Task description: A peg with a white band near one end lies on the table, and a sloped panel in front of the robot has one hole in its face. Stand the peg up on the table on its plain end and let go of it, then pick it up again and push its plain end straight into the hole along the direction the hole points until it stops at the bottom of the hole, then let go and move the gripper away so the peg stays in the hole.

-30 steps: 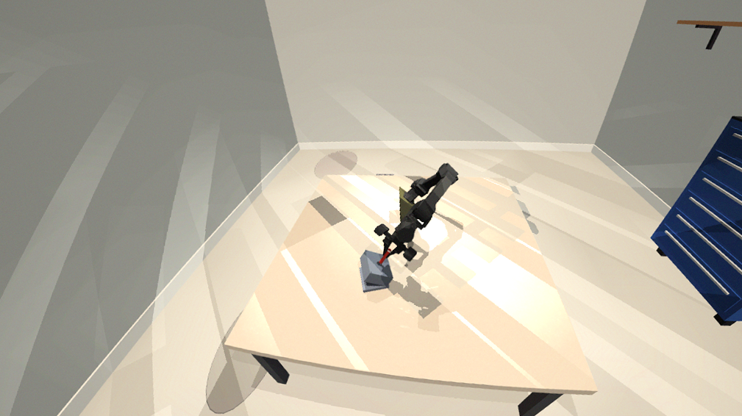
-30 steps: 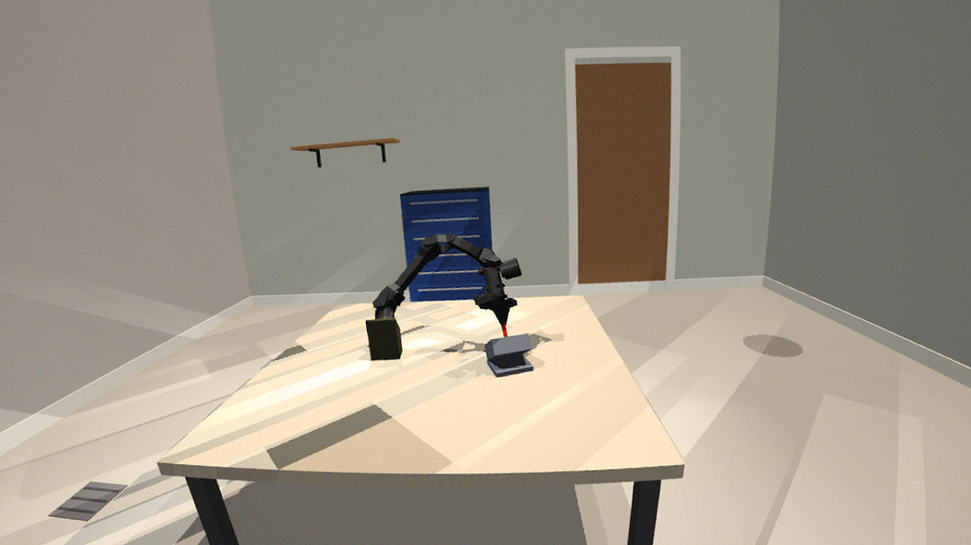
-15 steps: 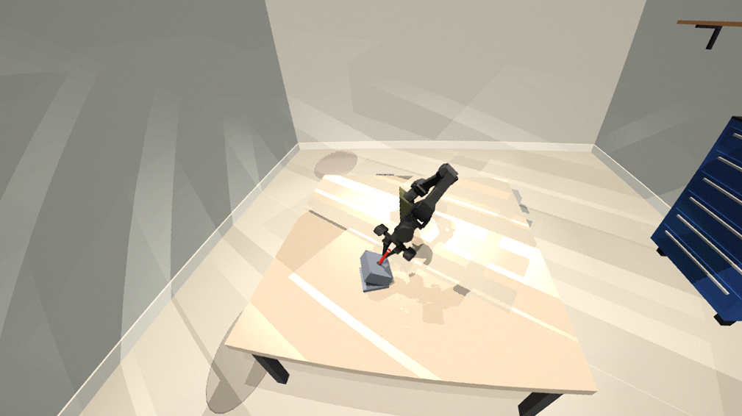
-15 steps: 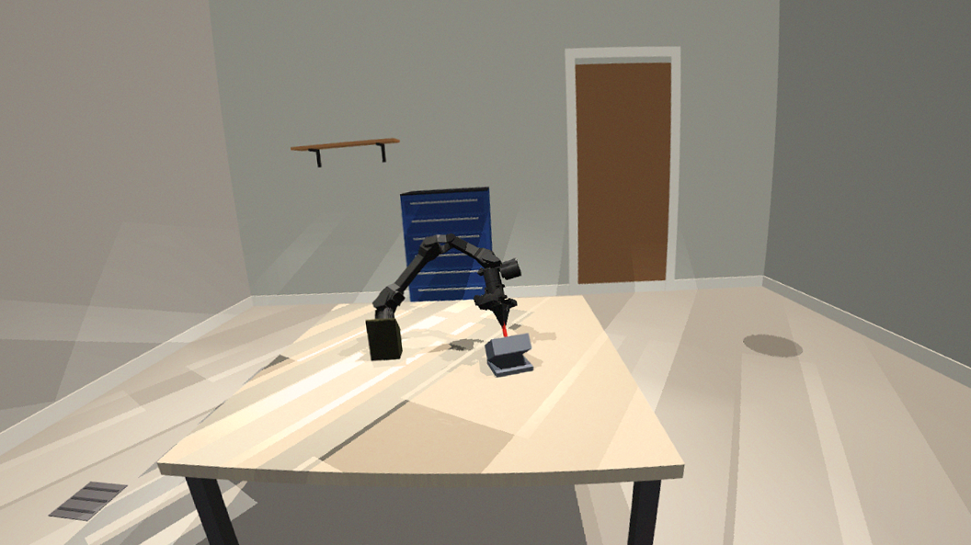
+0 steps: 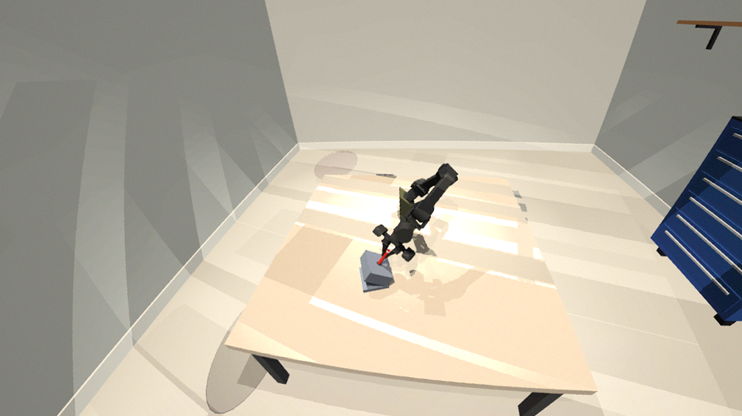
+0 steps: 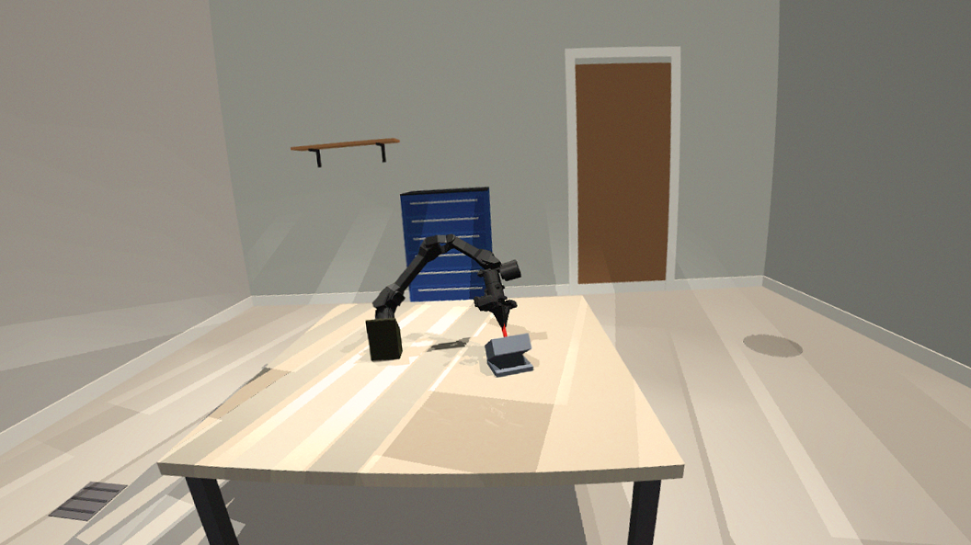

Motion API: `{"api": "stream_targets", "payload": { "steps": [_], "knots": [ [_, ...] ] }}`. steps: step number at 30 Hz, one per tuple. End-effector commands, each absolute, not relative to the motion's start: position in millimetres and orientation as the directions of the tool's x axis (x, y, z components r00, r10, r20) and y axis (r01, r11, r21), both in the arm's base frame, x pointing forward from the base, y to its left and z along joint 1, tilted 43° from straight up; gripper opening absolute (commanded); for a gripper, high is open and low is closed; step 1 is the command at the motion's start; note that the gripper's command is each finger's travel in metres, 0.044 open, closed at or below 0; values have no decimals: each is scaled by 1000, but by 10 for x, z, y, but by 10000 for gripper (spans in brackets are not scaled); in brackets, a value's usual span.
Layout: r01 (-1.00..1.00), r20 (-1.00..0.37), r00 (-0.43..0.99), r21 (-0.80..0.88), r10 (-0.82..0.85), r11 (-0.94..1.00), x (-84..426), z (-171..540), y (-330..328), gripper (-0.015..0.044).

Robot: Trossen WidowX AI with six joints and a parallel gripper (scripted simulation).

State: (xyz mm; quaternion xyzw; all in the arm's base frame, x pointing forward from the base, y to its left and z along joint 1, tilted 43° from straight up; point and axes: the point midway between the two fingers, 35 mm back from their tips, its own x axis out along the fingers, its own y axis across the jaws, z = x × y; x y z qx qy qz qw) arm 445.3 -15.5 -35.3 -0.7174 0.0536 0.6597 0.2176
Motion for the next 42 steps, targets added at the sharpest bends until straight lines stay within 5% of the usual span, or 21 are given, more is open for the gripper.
{"api": "stream_targets", "payload": {
  "steps": [1, 42],
  "knots": [
    [-362, -970, 121, -241, 211, -900, 4448, -388, -157, 0],
    [-362, -970, 121, -241, 211, -900, 4476, -532, -137, 0]
  ]
}}
